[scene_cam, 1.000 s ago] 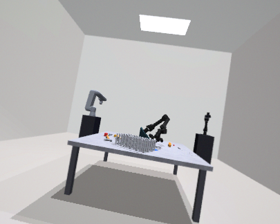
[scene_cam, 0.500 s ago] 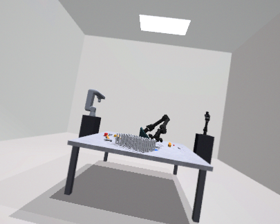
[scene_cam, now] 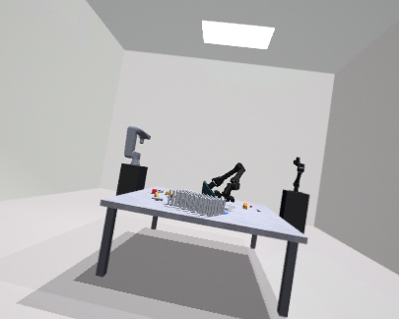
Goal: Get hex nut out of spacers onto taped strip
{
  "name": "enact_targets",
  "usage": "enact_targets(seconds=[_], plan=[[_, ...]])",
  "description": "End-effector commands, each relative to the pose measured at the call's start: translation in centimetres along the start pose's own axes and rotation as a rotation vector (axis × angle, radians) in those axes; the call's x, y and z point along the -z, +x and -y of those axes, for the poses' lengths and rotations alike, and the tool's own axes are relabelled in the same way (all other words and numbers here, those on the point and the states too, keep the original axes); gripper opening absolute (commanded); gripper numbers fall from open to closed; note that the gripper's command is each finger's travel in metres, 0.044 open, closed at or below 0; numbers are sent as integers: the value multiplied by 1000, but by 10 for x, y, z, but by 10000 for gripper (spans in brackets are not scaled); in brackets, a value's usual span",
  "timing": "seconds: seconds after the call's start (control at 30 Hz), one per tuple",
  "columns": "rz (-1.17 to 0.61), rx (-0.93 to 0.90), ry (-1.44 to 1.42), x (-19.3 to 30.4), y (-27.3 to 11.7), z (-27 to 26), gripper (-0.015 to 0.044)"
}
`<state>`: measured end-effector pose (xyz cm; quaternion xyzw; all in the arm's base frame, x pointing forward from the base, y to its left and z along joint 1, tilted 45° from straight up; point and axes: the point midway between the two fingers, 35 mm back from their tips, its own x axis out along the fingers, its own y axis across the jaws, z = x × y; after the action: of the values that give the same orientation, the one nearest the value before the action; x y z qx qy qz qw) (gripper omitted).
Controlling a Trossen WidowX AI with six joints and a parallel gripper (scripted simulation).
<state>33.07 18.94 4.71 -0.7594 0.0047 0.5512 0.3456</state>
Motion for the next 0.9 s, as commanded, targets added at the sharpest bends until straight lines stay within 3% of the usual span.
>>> enact_targets(seconds=[0.0,0.87], plan=[[-4,4,-2,4,1,1,0],[-5,4,-2,20,12,1,0]])
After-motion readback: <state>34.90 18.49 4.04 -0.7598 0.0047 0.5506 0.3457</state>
